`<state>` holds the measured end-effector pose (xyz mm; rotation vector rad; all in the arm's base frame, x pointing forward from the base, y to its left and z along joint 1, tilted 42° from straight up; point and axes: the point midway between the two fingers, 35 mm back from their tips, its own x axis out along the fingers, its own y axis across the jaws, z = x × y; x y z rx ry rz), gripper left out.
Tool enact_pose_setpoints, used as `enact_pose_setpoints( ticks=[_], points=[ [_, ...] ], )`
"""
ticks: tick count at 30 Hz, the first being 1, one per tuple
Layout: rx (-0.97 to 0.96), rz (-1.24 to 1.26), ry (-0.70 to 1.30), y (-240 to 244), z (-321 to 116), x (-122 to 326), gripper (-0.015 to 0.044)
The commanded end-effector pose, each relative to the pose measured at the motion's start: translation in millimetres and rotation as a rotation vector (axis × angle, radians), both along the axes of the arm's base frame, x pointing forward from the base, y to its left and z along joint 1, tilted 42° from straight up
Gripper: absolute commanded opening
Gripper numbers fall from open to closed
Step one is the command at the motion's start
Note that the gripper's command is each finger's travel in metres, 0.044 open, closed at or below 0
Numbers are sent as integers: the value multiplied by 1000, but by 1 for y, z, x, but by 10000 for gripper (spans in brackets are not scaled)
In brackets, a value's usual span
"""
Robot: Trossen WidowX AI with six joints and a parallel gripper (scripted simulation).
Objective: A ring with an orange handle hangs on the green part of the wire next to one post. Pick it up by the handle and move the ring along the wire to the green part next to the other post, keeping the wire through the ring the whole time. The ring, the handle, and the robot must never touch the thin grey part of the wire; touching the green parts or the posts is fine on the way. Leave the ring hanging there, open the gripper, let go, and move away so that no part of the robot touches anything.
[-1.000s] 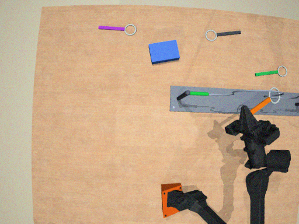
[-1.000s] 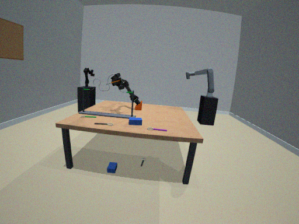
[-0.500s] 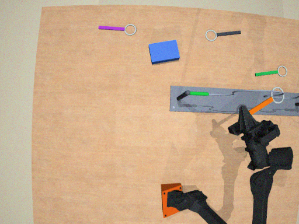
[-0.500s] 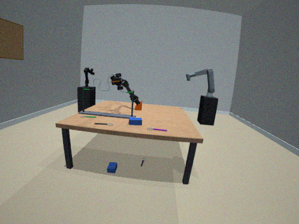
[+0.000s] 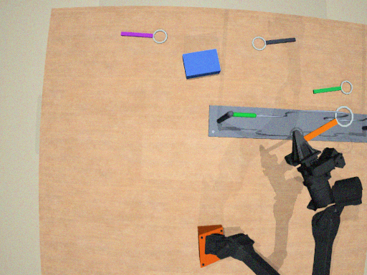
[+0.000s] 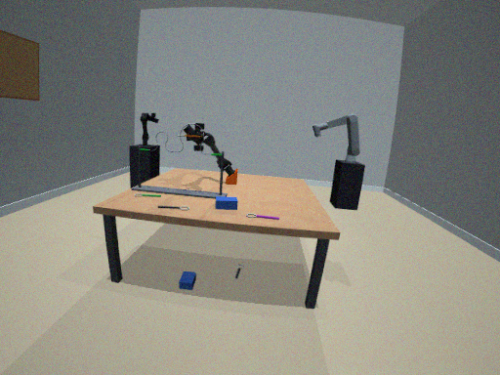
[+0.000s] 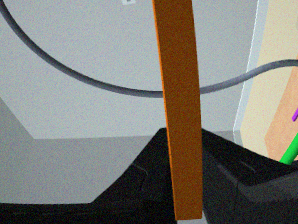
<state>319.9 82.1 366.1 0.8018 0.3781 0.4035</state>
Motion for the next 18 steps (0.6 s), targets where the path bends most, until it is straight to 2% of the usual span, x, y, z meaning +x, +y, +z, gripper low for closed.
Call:
enact_pose_setpoints(
  ticks=[1, 18],
  points=[
    [-63, -5, -6, -2, -1, 1, -150],
    [-282, -20, -15, -9, -6, 1, -150]
  ],
)
